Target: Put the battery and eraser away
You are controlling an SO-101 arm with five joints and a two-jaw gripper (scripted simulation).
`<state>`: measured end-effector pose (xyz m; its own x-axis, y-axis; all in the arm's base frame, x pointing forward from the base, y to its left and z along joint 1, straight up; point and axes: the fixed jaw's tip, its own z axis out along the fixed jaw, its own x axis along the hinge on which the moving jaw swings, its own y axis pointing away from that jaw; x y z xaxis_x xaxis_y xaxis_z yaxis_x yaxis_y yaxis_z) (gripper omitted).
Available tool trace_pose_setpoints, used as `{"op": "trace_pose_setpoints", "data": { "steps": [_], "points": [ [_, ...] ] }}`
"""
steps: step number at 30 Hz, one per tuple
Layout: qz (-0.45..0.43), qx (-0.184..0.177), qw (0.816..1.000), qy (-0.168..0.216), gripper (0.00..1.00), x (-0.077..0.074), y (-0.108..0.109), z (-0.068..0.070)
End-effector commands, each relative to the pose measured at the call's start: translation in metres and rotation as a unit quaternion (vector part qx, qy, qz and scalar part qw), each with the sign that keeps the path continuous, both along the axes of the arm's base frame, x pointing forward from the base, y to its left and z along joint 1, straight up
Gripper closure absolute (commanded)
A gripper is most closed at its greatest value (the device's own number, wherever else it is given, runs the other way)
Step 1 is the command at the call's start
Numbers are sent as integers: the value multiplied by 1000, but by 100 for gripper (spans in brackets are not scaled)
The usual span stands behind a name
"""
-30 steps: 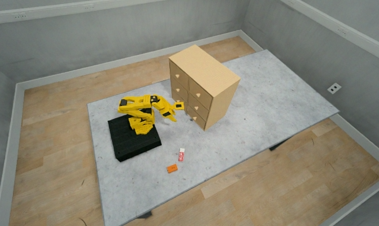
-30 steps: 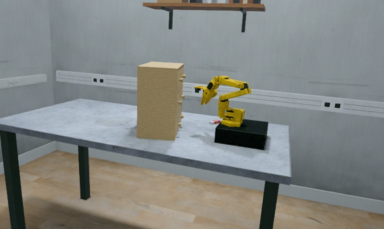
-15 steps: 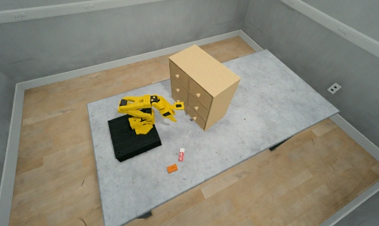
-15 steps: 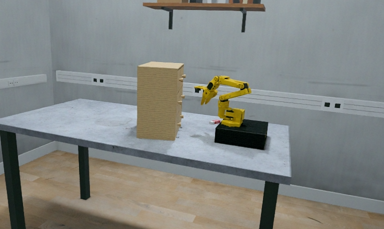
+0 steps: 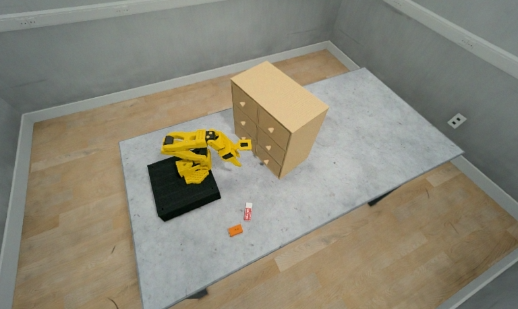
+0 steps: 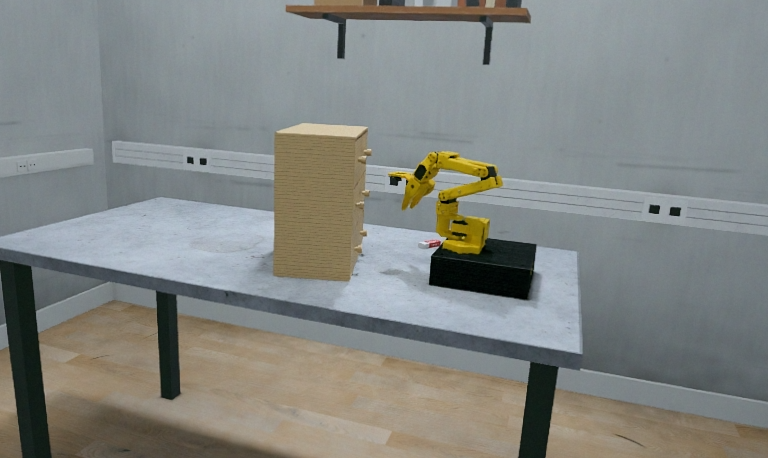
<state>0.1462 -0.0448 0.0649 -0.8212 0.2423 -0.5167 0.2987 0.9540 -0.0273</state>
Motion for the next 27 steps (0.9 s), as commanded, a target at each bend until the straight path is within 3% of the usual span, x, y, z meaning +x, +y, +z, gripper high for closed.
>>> {"op": "trace_pose_setpoints", "data": {
  "steps": [1,6,15,27],
  "points": [
    [-6,6,1000,9,79,-3,0,-4],
    [-6,6,1000,9,79,-3,0,-4],
    [92,-47,994,28,79,-4,1,-5],
    [200,-105,973,48,79,-6,2,-6]
  ]
}}
